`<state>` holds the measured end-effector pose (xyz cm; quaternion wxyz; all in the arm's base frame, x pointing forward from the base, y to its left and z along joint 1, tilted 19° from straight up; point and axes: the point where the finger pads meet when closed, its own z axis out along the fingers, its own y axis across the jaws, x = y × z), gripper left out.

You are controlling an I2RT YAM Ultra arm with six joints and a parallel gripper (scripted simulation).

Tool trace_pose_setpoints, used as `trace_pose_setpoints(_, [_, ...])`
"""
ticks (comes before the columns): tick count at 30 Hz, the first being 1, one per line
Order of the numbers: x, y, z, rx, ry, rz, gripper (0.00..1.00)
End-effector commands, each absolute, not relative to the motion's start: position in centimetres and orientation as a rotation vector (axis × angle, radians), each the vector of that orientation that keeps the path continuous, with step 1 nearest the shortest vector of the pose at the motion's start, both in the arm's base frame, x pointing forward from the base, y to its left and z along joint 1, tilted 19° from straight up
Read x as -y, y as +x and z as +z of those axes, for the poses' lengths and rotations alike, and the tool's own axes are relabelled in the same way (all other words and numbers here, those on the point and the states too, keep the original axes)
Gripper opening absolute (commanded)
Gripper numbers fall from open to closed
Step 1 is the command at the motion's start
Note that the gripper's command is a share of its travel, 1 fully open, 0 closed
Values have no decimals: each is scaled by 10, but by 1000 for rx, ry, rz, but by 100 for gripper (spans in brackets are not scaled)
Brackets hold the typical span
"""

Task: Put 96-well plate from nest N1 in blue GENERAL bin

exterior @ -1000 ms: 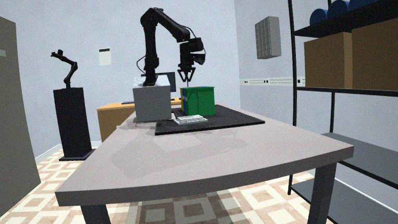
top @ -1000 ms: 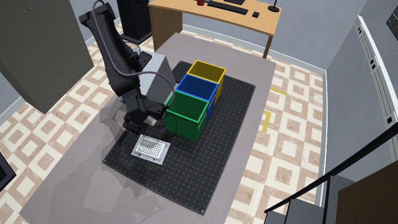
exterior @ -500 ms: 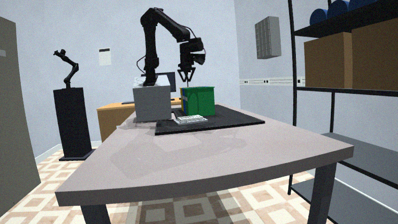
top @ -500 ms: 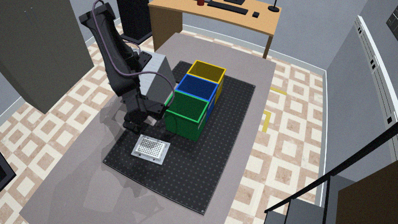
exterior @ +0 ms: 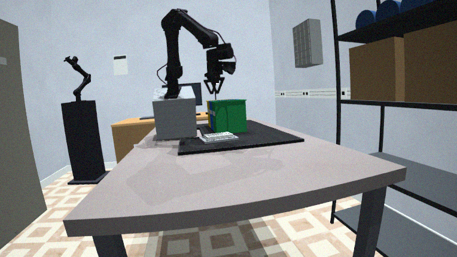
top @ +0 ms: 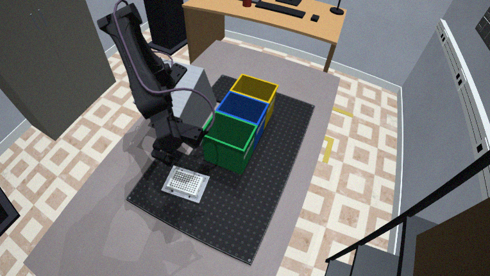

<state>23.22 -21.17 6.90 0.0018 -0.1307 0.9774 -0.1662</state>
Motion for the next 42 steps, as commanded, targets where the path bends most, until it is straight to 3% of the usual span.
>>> trace_pose_setpoints(1, [218,246,73,-3026,-406,-539,100])
trace_pose_setpoints(42, [232,237,3,-3059,-415,-505,100])
